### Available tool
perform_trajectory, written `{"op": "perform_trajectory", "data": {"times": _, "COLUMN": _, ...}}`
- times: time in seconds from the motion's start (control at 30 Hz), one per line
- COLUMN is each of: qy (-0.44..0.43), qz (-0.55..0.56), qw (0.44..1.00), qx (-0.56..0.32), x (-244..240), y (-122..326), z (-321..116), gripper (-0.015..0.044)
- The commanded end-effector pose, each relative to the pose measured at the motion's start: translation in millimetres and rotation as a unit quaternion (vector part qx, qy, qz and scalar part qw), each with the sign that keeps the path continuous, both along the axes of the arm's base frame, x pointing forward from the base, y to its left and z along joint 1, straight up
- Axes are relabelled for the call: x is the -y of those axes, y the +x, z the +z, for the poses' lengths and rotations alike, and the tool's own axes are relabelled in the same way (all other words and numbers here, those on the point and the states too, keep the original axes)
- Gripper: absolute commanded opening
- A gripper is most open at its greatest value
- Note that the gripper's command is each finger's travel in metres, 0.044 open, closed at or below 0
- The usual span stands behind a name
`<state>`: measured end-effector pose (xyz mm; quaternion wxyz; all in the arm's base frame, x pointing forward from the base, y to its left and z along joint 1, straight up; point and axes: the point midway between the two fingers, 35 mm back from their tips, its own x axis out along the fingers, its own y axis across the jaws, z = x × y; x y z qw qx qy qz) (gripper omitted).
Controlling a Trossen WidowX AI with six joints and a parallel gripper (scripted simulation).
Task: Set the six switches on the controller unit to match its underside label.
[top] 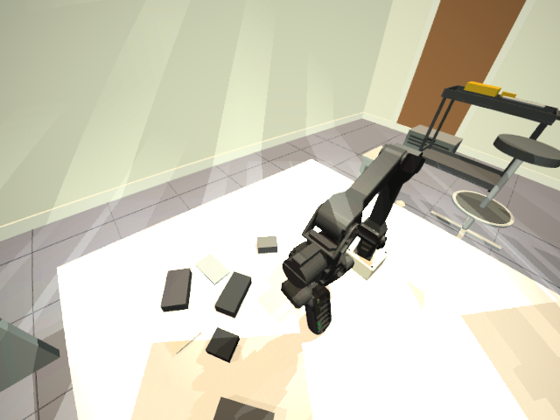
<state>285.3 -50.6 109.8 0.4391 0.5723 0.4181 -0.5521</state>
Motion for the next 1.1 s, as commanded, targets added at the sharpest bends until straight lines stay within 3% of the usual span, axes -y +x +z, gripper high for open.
{"op": "perform_trajectory", "data": {"times": 0.0, "qy": -0.001, "qz": 0.003, "qw": 1.000, "qx": -0.005, "x": 2.3, "y": -3.1, "z": -3.4, "gripper": 0.0338}}
{"op": "perform_trajectory", "data": {"times": 1.07, "qy": -0.002, "qz": 0.003, "qw": 1.000, "qx": -0.005, "x": 26.1, "y": -9.3, "z": -11.2, "gripper": 0.0338}}
